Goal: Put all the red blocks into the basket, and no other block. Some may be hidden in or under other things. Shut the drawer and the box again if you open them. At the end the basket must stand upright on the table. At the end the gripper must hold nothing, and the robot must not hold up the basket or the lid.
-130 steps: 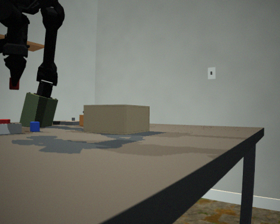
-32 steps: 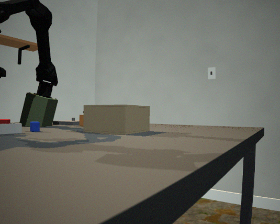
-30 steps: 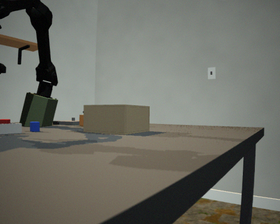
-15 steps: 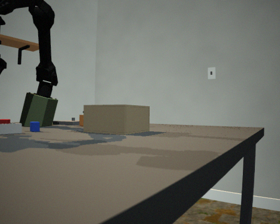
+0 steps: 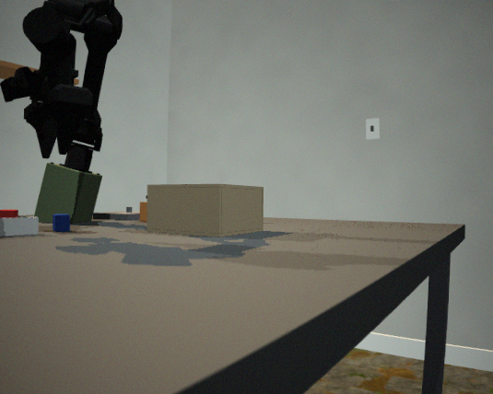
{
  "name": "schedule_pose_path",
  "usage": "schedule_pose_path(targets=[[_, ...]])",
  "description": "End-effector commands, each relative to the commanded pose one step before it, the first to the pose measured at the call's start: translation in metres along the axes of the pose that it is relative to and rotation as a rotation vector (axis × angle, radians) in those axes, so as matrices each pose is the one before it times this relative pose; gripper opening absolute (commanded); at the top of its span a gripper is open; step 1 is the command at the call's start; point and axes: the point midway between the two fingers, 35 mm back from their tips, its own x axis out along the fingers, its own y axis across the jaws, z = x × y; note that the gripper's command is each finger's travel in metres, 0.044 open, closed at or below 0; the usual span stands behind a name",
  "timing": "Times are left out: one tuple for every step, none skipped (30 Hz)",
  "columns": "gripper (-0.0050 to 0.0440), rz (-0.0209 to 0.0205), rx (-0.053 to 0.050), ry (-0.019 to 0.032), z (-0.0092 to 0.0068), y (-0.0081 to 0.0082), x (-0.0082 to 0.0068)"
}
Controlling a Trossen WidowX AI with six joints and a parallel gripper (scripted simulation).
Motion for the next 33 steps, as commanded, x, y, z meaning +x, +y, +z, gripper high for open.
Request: schedule_pose_path(targets=[[0.044, 0.00705, -0.0164, -0.0085, -0.02717, 0.01233, -0.0037], [0.044, 0.0, -0.0667, 0.0, -0.01, 0.00019, 0.0], [0.044, 0.0, -0.0667, 0.0, -0.00996, 0.00086, 0.0], [0.044, 0.0, -0.0667, 0.0, -0.00988, 0.00152, 0.0], [0.044, 0.0, -0.0667, 0.0, -0.00976, 0.00218, 0.0], [0.044, 0.0, 0.0, 0.0, 0.0, 0.0, 0.0], [0.044, 0.0, 0.0, 0.0, 0.0, 0.0, 0.0], [0.044, 0.0, -0.0667, 0.0, -0.00959, 0.00282, 0.0], [0.044, 0.0, -0.0667, 0.0, -0.00938, 0.00345, 0.0], [0.044, 0.0, -0.0667, 0.0, -0.00913, 0.00407, 0.0], [0.044, 0.0, -0.0667, 0.0, -0.00884, 0.00467, 0.0], [0.044, 0.0, -0.0649, 0.0, -0.00851, 0.00525, 0.0], [0.044, 0.0, 0.0, 0.0, -0.00815, 0.00579, 0.0], [0.044, 0.0, 0.0, 0.0, -0.00815, 0.00579, 0.0], [0.044, 0.0, 0.0, 0.0, -0.00815, 0.00579, 0.0], [0.044, 0.0, 0.0, 0.0, -0.00815, 0.00579, 0.0], [0.044, 0.0, 0.0, 0.0, -0.00815, 0.00579, 0.0], [0.044, 0.0, 0.0, 0.0, -0.00815, 0.00579, 0.0], [0.044, 0.0, 0.0, 0.0, -0.0038, 0.0027, 0.0], [0.044, 0.0, -0.0667, 0.0, -0.00979, 0.00204, 0.0], [0.044, 0.0, -0.0667, 0.0, -0.00963, 0.00268, 0.0], [0.044, 0.0, -0.0667, 0.0, -0.00943, 0.00332, 0.0], [0.044, 0.0, 0.0, 0.0, 0.0, 0.0, 0.0], [0.044, 0.0, 0.0, 0.0, 0.0, 0.0, 0.0], [0.044, 0.0, -0.0667, 0.0, -0.00919, 0.00394, 0.0], [0.044, 0.0, -0.0667, 0.0, -0.00891, 0.00454, 0.0], [0.044, 0.0, -0.0667, 0.0, -0.00859, 0.00513, 0.0], [0.044, 0.0, -0.0667, 0.0, -0.00822, 0.00569, 0.0], [0.044, 0.0, -0.0667, 0.0, -0.00783, 0.00622, 0.0], [0.044, 0.0, -0.0649, 0.0, -0.0074, 0.00673, 0.0], [0.044, 0.0, 0.0, 0.0, -0.00694, 0.0072, 0.0], [0.044, 0.0, 0.0, 0.0, -0.00694, 0.0072, 0.0], [0.044, 0.0, 0.0, 0.0, -0.00694, 0.0072, 0.0]])
